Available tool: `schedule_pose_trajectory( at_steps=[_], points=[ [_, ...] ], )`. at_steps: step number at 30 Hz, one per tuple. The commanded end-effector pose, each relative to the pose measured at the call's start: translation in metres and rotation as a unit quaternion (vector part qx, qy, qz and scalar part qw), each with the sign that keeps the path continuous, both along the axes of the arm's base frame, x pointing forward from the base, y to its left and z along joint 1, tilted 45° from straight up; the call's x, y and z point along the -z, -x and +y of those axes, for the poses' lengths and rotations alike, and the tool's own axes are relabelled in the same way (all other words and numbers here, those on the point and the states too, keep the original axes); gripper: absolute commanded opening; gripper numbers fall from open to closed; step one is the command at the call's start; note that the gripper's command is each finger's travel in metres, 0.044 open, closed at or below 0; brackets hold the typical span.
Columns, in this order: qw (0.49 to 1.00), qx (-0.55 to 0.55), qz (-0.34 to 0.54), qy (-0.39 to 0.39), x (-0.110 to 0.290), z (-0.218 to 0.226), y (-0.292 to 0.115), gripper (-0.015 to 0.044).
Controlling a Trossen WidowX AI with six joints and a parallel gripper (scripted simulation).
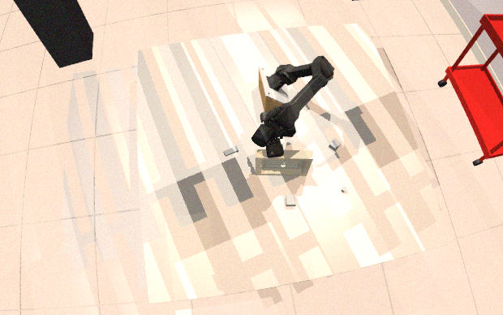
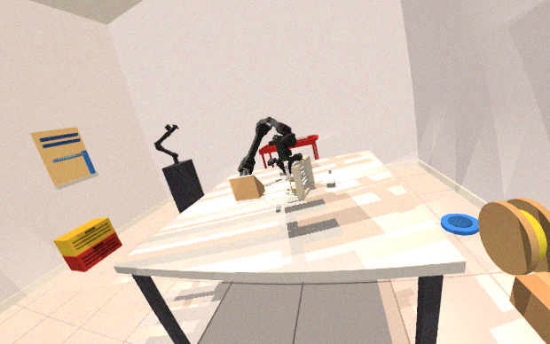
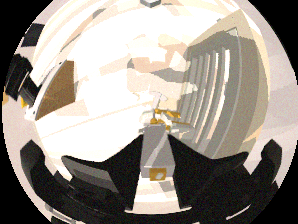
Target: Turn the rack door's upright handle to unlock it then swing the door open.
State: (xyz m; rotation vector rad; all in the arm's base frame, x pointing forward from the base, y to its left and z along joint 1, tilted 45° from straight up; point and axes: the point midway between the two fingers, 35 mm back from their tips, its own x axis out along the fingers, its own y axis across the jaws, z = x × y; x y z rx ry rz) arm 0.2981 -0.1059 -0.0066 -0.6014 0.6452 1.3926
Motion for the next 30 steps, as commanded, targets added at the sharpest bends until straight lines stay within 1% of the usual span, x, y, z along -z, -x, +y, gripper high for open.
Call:
schedule_pose_trajectory(
  at_steps=[1,15,30],
  points=[
    [1.000,0.018,0.016,-0.002,-0.001,0.001,0.002,0.0010],
    [0.985,0.124,0.118,-0.012,-0.006,0.007,0.012,0.0010],
    [0.946,0.233,0.223,-0.022,-0.019,0.023,0.033,0.0010]
  ],
)
